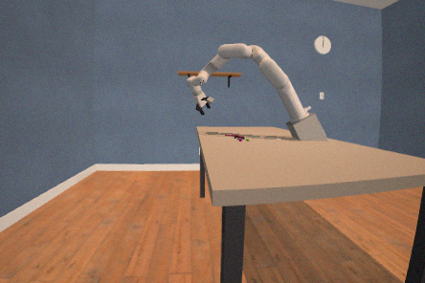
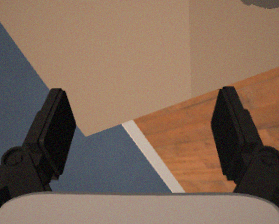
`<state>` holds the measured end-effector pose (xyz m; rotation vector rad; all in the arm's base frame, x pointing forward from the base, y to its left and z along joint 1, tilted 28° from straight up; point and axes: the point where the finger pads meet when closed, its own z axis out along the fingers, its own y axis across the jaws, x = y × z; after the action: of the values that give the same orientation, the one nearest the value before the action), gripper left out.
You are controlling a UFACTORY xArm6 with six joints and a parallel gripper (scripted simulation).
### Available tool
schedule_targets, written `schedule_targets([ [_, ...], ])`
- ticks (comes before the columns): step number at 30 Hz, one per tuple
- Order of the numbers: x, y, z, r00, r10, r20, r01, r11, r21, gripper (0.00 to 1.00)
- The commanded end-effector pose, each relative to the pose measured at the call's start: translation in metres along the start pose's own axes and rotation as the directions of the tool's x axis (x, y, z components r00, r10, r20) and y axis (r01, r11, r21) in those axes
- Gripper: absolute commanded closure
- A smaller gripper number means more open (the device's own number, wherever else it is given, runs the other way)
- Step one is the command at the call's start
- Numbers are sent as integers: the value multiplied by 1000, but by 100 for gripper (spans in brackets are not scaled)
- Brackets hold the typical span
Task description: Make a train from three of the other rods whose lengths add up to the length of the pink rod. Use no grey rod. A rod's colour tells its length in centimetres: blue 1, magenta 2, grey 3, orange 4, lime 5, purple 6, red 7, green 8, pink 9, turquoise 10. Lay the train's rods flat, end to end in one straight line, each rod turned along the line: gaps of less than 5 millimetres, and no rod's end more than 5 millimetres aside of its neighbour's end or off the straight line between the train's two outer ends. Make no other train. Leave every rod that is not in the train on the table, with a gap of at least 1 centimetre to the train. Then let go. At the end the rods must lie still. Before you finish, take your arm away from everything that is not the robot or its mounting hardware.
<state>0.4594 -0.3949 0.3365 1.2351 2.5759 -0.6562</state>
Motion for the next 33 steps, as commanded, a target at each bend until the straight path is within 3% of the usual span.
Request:
schedule_targets([
  [1, 13, 20, -8, 999, 10, 44, -9, 1000, -19, 0],
  [3, 32, 42, -12, 998, 16, 68, -12, 999, -45, 0],
  [8, 52, 62, -16, 996, 21, 88, -14, 997, -71, 0],
  [16, 106, 105, -24, 992, 34, 125, -16, 990, -144, 0],
  [18, 106, 105, -24, 992, 34, 125, -16, 990, -144, 0],
  [19, 126, 118, -26, 990, 38, 134, -15, 985, -170, 0],
  [33, 223, 163, -29, 988, 55, 147, -10, 955, -295, 0],
])
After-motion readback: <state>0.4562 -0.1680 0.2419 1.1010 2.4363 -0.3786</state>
